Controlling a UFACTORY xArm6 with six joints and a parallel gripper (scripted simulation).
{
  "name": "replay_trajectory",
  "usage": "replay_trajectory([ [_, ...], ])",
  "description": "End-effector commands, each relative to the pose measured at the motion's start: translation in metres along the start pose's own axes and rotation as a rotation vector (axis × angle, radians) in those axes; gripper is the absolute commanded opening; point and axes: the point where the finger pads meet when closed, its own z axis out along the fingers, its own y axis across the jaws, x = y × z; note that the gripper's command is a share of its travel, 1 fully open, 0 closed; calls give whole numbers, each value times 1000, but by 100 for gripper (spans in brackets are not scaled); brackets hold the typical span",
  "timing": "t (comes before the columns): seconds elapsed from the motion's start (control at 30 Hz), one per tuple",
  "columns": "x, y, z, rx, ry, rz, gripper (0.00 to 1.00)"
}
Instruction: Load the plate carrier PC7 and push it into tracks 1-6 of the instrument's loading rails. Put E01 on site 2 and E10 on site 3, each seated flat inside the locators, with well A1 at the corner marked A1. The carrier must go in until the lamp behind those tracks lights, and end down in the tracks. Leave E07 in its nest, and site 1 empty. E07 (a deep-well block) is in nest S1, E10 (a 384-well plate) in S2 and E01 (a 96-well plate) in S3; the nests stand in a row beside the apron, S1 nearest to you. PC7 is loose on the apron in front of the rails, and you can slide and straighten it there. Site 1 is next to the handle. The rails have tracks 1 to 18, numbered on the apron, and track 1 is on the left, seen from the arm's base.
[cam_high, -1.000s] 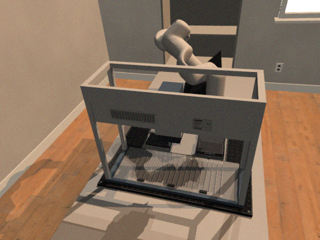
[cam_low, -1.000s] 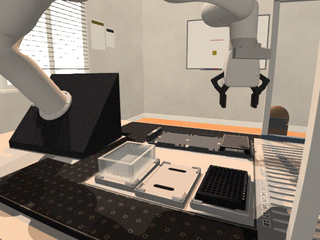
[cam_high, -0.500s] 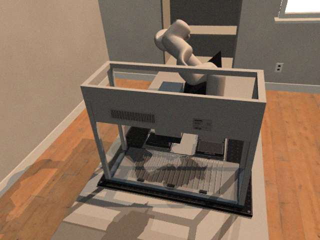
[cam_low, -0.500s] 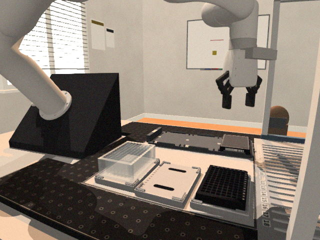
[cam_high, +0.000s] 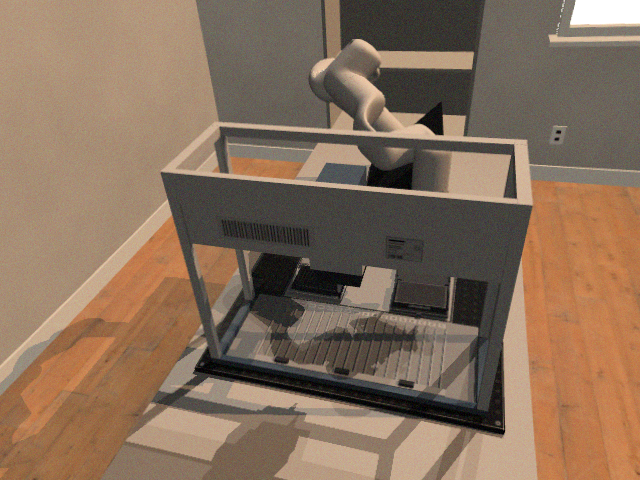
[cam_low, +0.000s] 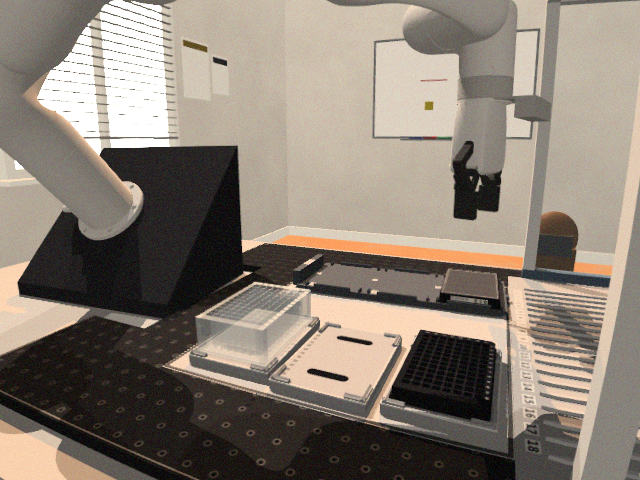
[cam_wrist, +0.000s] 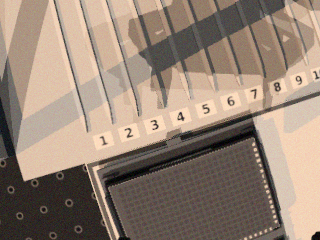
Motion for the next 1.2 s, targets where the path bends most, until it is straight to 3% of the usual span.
replay_trajectory([
  [0.0, 1, -1, -3, 2, -2, -137, 100],
  [0.2, 1, 0, -3, 2, -1, -337, 100],
  [0.4, 3, 4, -3, 2, -1, -374, 100],
  [1.17, 34, 105, -3, 2, -1, -1074, 100],
])
